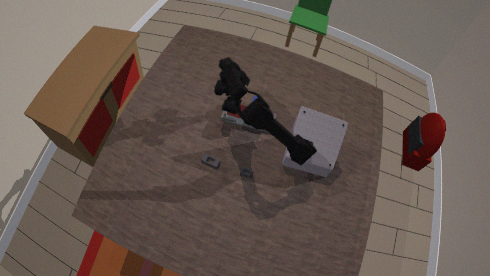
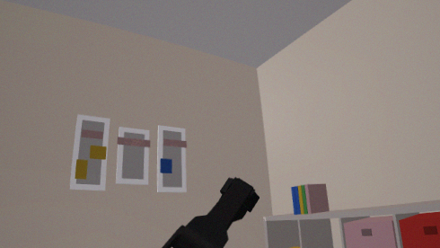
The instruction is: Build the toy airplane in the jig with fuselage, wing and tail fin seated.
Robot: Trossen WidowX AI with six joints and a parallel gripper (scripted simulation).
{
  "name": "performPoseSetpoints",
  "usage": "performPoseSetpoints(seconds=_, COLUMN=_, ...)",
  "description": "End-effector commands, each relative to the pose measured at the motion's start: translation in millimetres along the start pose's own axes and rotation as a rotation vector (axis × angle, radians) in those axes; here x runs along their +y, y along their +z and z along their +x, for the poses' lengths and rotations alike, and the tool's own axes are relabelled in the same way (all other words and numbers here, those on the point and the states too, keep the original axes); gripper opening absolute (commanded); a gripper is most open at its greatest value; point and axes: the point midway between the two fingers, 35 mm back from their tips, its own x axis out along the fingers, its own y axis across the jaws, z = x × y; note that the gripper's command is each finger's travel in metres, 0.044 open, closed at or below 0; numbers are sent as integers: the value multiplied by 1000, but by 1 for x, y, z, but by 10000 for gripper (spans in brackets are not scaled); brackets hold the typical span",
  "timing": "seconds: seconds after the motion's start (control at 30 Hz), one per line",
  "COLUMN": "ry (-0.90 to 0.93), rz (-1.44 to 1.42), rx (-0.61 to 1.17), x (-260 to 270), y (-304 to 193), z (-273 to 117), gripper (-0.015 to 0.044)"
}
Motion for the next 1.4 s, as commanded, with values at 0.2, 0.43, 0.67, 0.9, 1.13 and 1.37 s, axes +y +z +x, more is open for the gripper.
performPoseSetpoints(seconds=0.2, ry=4, rz=3, rx=4, x=1, y=-1, z=2, gripper=67)
performPoseSetpoints(seconds=0.43, ry=4, rz=3, rx=4, x=1, y=-1, z=2, gripper=67)
performPoseSetpoints(seconds=0.67, ry=4, rz=3, rx=4, x=1, y=-1, z=2, gripper=67)
performPoseSetpoints(seconds=0.9, ry=4, rz=3, rx=4, x=1, y=-1, z=3, gripper=67)
performPoseSetpoints(seconds=1.13, ry=3, rz=-1, rx=3, x=1, y=0, z=2, gripper=25)
performPoseSetpoints(seconds=1.37, ry=3, rz=-1, rx=3, x=1, y=0, z=2, gripper=79)
